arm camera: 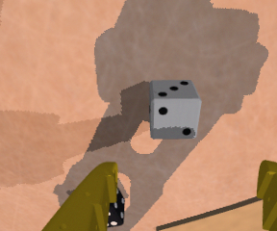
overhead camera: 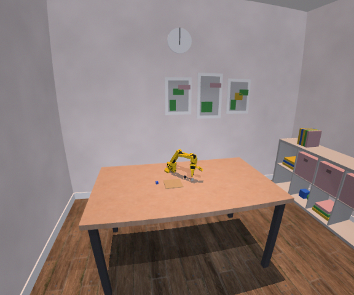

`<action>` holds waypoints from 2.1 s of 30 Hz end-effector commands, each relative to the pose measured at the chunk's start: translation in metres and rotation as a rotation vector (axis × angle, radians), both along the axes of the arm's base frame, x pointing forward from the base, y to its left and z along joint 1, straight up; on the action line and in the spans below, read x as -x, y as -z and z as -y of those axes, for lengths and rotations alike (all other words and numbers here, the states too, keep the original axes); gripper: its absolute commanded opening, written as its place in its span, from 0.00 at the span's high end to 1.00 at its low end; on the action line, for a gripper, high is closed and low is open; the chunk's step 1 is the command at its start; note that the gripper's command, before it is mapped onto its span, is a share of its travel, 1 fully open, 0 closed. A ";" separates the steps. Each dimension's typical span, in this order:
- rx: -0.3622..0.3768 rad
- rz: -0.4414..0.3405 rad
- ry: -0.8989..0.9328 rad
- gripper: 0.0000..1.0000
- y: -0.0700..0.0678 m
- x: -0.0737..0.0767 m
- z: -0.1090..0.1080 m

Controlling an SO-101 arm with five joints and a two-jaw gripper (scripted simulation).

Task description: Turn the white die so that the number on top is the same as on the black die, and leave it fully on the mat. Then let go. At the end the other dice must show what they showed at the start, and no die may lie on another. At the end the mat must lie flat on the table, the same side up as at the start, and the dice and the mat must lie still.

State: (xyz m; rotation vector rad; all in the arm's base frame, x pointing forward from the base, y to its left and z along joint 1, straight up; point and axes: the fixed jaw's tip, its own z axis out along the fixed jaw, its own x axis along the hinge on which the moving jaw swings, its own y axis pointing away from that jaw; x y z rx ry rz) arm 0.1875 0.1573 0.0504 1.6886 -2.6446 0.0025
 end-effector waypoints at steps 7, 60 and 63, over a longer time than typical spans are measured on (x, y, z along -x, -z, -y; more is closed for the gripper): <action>-0.043 0.052 -0.007 0.72 -0.013 -0.004 -0.005; -0.045 0.055 -0.013 0.72 0.010 -0.006 -0.006; -0.045 0.055 -0.013 0.72 0.015 -0.006 -0.006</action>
